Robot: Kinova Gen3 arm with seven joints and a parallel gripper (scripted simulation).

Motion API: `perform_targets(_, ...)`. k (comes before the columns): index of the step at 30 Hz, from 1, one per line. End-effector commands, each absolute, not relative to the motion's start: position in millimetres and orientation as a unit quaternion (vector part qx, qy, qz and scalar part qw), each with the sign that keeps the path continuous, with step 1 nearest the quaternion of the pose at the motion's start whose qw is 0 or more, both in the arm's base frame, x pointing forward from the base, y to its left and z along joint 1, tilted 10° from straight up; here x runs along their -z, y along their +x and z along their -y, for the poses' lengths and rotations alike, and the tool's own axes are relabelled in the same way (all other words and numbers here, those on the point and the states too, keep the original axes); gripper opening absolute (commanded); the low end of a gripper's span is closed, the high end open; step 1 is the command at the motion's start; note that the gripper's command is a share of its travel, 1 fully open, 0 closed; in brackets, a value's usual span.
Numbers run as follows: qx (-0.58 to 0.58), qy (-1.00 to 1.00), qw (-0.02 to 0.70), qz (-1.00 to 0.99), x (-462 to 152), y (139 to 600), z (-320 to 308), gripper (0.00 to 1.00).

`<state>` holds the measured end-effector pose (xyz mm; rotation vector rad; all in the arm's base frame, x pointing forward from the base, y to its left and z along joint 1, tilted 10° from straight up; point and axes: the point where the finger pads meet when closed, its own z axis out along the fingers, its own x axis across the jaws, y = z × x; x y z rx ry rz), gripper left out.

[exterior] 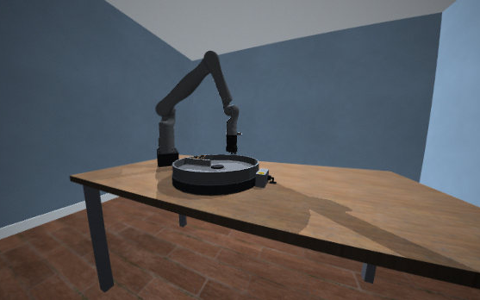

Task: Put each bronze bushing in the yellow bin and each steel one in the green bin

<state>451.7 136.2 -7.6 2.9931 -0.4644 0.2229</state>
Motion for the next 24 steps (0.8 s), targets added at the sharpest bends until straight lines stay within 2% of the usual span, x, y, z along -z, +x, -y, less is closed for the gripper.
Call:
perform_targets(1,-0.074,0.984,0.052,0.153,6.5,452.5,-136.5,0.47)
perform_targets(24,-0.074,0.984,0.052,0.153,0.6,451.7,-137.2,0.47)
